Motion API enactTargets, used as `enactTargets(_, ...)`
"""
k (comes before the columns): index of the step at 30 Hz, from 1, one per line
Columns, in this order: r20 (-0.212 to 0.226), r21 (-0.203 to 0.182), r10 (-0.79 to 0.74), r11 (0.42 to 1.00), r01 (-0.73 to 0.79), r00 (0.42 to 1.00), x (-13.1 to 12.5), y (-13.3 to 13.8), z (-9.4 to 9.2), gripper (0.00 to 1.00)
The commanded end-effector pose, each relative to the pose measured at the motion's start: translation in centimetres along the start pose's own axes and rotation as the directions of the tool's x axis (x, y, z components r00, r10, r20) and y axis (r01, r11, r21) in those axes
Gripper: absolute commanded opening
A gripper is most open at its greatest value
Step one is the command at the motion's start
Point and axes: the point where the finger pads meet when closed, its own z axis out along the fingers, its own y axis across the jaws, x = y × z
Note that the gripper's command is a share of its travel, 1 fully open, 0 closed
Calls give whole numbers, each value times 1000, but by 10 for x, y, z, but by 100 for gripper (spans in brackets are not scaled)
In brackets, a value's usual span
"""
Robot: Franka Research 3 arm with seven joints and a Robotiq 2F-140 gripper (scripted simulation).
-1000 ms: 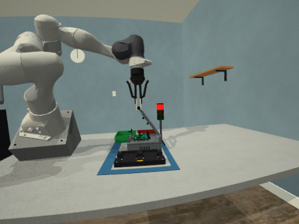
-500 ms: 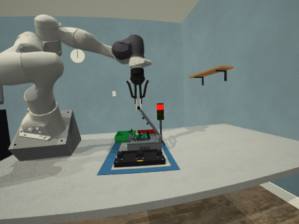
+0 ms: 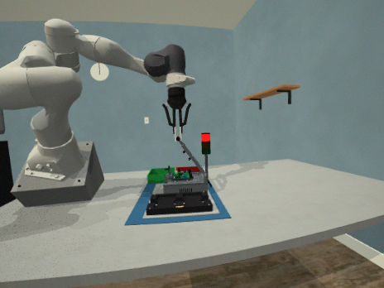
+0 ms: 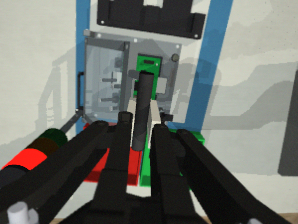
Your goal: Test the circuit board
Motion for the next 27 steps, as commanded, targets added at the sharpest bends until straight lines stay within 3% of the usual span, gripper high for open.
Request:
enactTargets(1, 3, 5, -1, 1000, 1, 1000, -1, -6, -4, 0)
enactTargets(18, 3, 5, -1, 1000, 1, 1000, -1, -48, -27, 0)
enactTargets(27, 3, 5, -1, 1000, 1, 1000, -1, -57, -30, 0)
